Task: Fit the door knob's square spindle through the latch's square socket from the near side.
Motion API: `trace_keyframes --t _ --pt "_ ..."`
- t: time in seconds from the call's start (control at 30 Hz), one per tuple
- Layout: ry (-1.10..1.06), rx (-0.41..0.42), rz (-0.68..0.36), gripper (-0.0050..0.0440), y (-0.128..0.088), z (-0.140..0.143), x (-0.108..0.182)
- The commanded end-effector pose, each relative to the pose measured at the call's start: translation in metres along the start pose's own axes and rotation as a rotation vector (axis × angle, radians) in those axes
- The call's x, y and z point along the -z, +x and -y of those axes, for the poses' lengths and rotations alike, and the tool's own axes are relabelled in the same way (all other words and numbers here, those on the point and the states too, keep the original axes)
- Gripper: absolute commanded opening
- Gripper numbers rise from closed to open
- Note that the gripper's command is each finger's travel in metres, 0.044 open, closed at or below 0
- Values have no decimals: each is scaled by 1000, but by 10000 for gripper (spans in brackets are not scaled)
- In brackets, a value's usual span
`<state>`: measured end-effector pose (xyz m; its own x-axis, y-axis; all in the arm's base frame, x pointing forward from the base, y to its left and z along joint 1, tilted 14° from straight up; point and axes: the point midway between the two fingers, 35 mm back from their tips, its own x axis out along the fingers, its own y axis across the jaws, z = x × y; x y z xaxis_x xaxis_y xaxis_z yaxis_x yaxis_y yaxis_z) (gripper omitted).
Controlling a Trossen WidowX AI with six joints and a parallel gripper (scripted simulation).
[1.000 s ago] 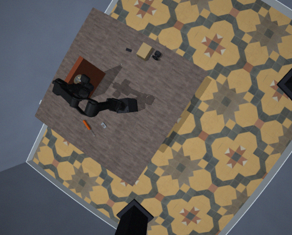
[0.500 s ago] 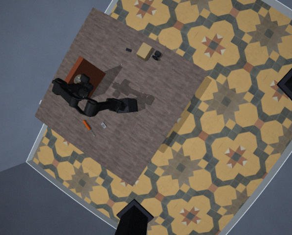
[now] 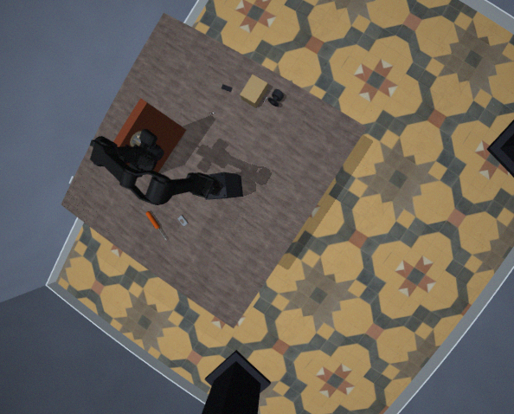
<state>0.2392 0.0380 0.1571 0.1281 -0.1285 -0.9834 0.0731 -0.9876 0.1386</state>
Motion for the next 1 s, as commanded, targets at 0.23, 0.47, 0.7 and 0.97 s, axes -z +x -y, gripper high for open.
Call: trace_keyframes --t 0.23,0.47,0.7,0.97 --pt "3 -2 -8 0 -2 0 9" --pt "3 -2 -8 0 -2 0 12" --pt "3 -2 -8 0 -3 0 15" --pt "3 -2 -8 0 -3 0 19"
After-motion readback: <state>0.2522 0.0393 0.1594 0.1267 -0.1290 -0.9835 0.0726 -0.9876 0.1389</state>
